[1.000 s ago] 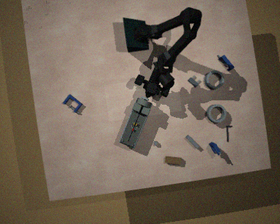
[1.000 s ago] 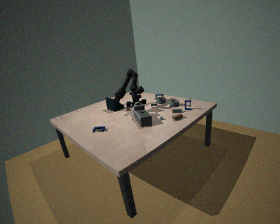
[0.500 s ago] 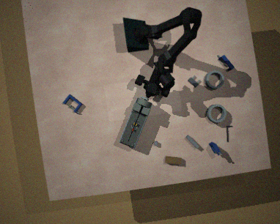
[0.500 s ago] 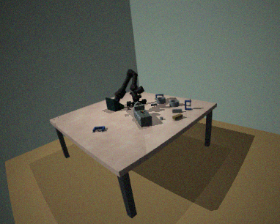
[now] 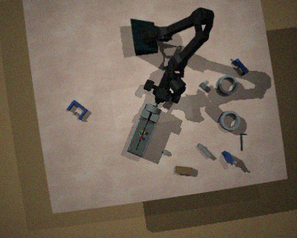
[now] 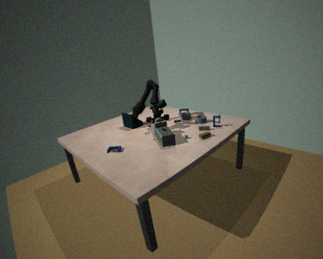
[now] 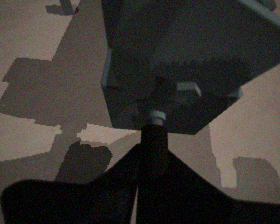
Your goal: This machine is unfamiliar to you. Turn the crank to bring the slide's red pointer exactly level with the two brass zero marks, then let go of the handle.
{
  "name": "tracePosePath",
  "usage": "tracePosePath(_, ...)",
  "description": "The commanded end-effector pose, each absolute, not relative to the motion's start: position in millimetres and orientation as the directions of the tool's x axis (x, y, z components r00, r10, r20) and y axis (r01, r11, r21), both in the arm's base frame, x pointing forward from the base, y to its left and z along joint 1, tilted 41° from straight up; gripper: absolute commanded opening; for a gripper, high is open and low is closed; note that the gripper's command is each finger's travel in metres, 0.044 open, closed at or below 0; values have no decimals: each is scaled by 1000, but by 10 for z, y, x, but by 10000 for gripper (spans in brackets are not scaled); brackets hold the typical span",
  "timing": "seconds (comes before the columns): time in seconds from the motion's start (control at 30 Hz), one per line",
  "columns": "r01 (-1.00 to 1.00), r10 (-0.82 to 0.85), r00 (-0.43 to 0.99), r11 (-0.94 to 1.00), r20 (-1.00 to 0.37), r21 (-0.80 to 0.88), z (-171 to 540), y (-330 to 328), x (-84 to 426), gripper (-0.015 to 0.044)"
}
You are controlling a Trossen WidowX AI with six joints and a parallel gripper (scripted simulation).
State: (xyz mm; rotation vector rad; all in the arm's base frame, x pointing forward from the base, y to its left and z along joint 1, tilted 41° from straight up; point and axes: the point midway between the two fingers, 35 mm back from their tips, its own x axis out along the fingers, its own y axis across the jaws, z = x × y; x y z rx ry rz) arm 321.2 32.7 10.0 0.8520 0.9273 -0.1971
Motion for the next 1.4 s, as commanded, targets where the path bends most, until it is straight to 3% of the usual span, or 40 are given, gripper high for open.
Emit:
tracePosePath(0.0, 473, 210, 623, 666, -754, 577, 174, 366, 3253, 0)
tracePosePath(1.37, 473, 210, 623, 666, -753, 577, 305, 360, 3289, 0)
